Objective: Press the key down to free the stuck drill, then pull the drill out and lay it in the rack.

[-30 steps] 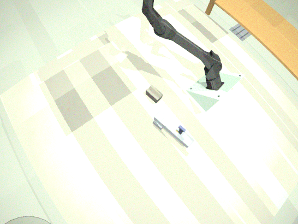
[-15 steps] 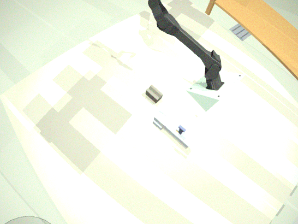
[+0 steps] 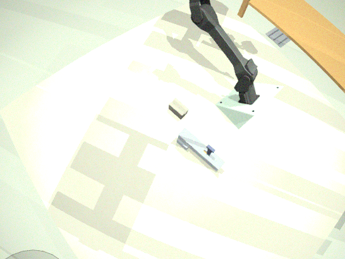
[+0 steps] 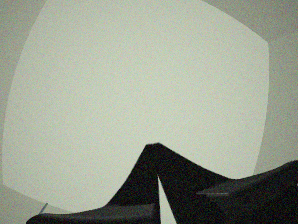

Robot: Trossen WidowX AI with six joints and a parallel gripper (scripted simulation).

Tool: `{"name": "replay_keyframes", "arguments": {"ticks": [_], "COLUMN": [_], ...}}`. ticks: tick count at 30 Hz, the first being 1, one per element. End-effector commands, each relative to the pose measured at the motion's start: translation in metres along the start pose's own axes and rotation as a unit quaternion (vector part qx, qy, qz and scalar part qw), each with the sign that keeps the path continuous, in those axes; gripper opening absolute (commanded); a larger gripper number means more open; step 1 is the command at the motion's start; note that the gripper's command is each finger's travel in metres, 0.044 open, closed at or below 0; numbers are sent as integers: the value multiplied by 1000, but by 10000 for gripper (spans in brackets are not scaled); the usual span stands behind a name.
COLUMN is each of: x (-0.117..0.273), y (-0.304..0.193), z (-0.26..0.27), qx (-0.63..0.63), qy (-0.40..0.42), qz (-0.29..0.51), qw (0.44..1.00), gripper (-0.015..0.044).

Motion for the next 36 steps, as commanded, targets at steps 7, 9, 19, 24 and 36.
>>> {"name": "replay_keyframes", "arguments": {"ticks": [7, 9, 19, 24, 36], "x": [5, 9, 35, 56, 165], "y": [-134, -158, -234, -277, -402], "z": [17, 15, -8, -18, -78], "qx": [44, 55, 82, 75, 53], "qy": [20, 20, 8, -11, -128], "qz": [192, 225, 331, 401, 624], "qw": [980, 973, 940, 913, 769], "gripper": [0, 0, 0, 0, 0]}}
Point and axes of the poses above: the point midway between the two fingers, 35 mm back from their tips, its own x axis back along the fingers, its own z axis across the jaws, y = z × x, the point moved 3 cm from there along x, back along the fingers, and after that the axes turned 7 degrees about -x, right-handed, at the moved point
